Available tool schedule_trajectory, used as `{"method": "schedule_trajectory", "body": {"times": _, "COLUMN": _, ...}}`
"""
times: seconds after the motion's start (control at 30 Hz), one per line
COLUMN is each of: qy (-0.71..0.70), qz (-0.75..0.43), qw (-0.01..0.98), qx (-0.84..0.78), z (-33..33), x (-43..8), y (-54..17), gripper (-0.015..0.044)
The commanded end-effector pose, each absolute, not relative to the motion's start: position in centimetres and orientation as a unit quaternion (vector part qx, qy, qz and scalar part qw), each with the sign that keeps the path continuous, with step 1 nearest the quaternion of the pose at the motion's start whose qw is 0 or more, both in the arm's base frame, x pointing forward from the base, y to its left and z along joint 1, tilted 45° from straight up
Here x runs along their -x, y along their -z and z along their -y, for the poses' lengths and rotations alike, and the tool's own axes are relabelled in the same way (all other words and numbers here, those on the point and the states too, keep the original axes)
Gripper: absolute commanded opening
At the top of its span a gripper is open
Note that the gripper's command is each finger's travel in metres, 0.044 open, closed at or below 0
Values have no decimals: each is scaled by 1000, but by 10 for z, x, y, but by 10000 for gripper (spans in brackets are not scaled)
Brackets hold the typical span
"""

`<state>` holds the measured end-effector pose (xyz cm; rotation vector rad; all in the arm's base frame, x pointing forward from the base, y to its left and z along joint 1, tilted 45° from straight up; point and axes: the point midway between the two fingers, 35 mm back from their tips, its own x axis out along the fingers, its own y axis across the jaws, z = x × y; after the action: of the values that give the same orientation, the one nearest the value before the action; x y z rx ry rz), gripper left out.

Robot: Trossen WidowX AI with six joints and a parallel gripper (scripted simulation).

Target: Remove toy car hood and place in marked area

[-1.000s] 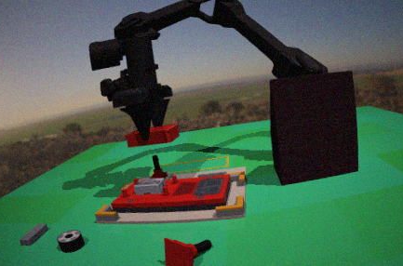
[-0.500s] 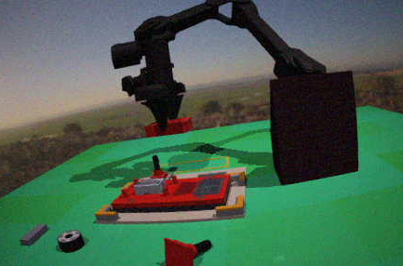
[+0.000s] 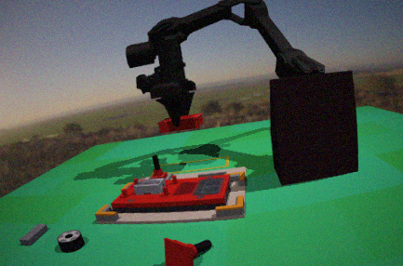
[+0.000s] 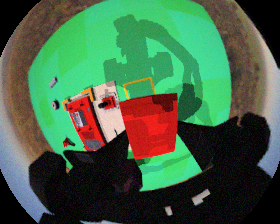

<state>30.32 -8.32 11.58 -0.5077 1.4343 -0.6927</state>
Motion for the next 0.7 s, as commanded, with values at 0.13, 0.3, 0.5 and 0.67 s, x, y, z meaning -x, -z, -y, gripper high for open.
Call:
{"method": "schedule_trajectory", "body": {"times": 0.13, "qy": 308, "qz": -637, "qw": 669, "qx": 228, "z": 89, "x": -301, "y": -113, "gripper": 0}}
{"method": "schedule_trajectory", "body": {"times": 0.3, "qy": 308, "qz": -638, "qw": 669, "qx": 228, "z": 91, "x": -301, "y": -110, "gripper": 0}}
{"method": "schedule_trajectory", "body": {"times": 0.5, "qy": 308, "qz": -638, "qw": 669, "qx": 227, "z": 95, "x": -302, "y": -106, "gripper": 0}}
{"method": "schedule_trajectory", "body": {"times": 0.67, "qy": 307, "qz": -638, "qw": 669, "qx": 227, "z": 98, "x": -302, "y": -103, "gripper": 0}}
